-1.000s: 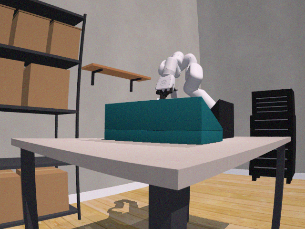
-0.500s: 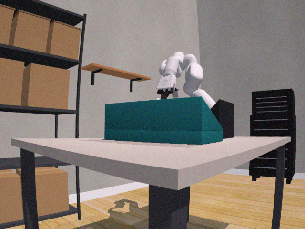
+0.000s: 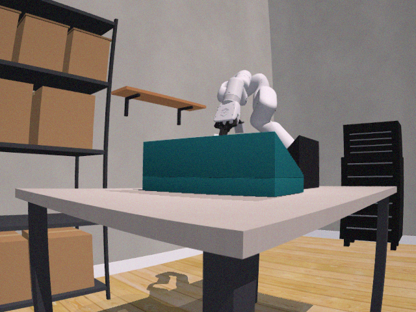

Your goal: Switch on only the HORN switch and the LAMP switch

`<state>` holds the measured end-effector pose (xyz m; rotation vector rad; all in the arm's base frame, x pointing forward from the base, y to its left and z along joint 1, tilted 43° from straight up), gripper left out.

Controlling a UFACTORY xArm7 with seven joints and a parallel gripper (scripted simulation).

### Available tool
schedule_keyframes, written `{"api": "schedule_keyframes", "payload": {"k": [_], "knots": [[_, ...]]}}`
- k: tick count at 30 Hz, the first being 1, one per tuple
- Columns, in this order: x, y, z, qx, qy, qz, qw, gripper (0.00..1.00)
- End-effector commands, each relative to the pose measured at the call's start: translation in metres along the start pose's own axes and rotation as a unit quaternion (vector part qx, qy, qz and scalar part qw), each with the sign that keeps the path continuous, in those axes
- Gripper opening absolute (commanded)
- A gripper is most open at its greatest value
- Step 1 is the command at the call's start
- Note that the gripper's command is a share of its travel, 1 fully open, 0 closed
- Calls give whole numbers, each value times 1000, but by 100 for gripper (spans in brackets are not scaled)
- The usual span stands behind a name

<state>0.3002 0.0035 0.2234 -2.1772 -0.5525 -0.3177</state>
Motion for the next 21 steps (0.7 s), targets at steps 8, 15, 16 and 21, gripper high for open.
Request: {"api": "schedule_keyframes", "payload": {"k": [8,15,16,21], "knots": [[1,1,0,0,0,-2,1000,0],[1,12,0,0,0,-2,1000,0],[1,15,0,0,0,-2,1000,0],[2,26,0,0,0,-2,1000,0]]}}
Point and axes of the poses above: the point where the finger pads meet when closed, its own y axis out along the fingers, its own z axis across the jaws, x = y × z, the point moved 7 cm from there along -y, back along the fingers, and after that the axes turned 13 degrees about y, right-handed, at the moved point
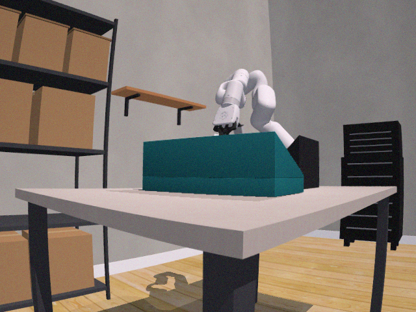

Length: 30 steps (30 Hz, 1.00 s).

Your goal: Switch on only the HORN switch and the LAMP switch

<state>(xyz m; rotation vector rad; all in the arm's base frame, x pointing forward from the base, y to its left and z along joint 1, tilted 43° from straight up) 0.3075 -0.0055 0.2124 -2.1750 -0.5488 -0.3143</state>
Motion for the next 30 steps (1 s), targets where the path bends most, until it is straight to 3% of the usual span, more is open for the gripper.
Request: {"api": "schedule_keyframes", "payload": {"k": [1,30], "knots": [[2,10,0,-2,0,-3,1000,0],[3,88,0,-2,0,-3,1000,0]]}}
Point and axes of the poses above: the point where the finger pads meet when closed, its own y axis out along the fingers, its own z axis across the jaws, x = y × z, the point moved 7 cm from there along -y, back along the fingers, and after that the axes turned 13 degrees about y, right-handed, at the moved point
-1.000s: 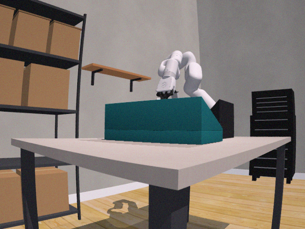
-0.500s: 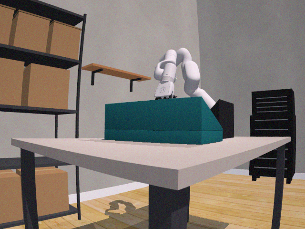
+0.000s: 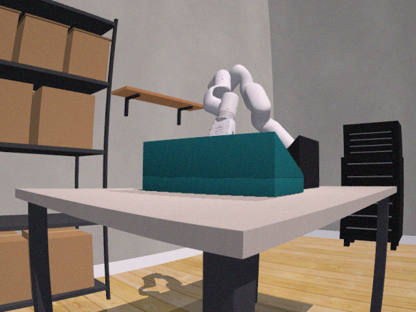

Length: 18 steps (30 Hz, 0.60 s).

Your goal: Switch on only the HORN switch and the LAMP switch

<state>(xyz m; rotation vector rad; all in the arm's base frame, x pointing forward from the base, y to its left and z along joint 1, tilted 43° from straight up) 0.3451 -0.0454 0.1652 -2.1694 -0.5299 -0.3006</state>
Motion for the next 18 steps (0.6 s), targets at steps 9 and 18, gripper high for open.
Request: {"api": "schedule_keyframes", "payload": {"k": [9,18], "knots": [[1,27,2,-7,1,-12,1000,0],[1,29,2,-7,1,-12,1000,0]]}}
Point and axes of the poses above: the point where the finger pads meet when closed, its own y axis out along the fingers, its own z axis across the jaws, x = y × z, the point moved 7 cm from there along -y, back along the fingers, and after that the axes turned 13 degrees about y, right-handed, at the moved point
